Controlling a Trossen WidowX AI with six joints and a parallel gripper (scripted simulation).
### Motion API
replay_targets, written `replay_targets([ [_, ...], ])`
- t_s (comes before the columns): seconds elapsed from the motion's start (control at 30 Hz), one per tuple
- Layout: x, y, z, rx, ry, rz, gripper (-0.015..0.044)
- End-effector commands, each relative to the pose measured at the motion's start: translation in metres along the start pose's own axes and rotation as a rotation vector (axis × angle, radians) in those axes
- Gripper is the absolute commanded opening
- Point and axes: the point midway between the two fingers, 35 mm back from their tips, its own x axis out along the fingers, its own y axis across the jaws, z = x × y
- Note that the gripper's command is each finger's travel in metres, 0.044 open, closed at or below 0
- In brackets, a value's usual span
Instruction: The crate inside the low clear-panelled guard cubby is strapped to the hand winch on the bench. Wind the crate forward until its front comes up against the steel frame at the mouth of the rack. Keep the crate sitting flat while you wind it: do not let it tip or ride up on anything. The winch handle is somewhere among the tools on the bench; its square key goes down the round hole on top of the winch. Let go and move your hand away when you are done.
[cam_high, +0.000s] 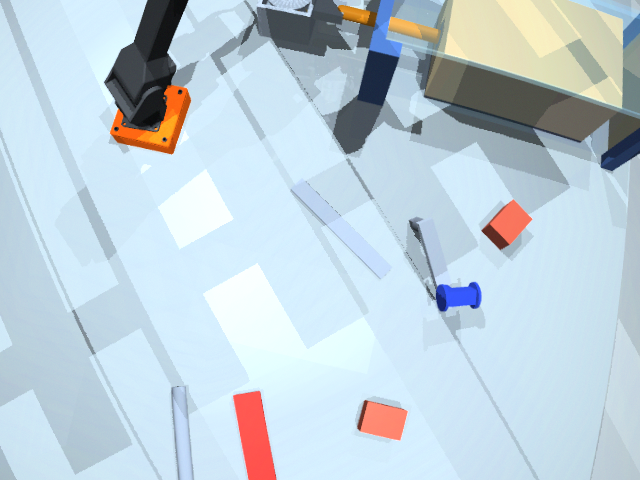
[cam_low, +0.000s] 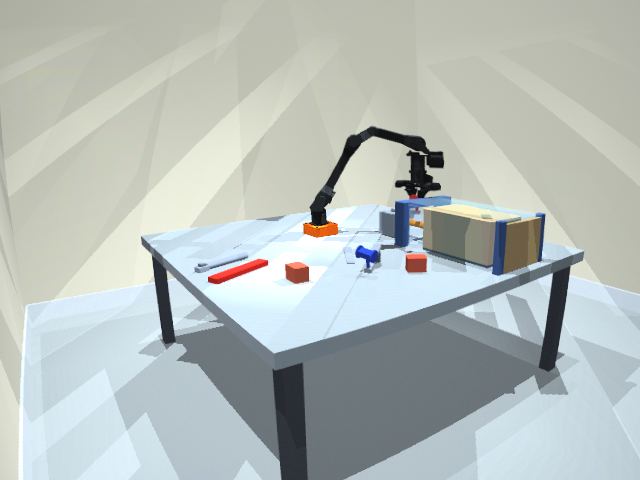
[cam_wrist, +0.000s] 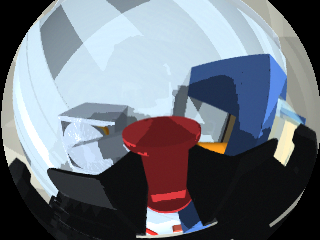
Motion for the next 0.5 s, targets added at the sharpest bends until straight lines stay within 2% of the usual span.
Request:
replay_targets([
  [0.0, 0.001, 0.008, 0.023, -0.026, -0.028, 0.008, 0.0000],
  [0.47, 0.001, 0.017, 0.037, -0.026, -0.030, 0.009, 0.0000],
])
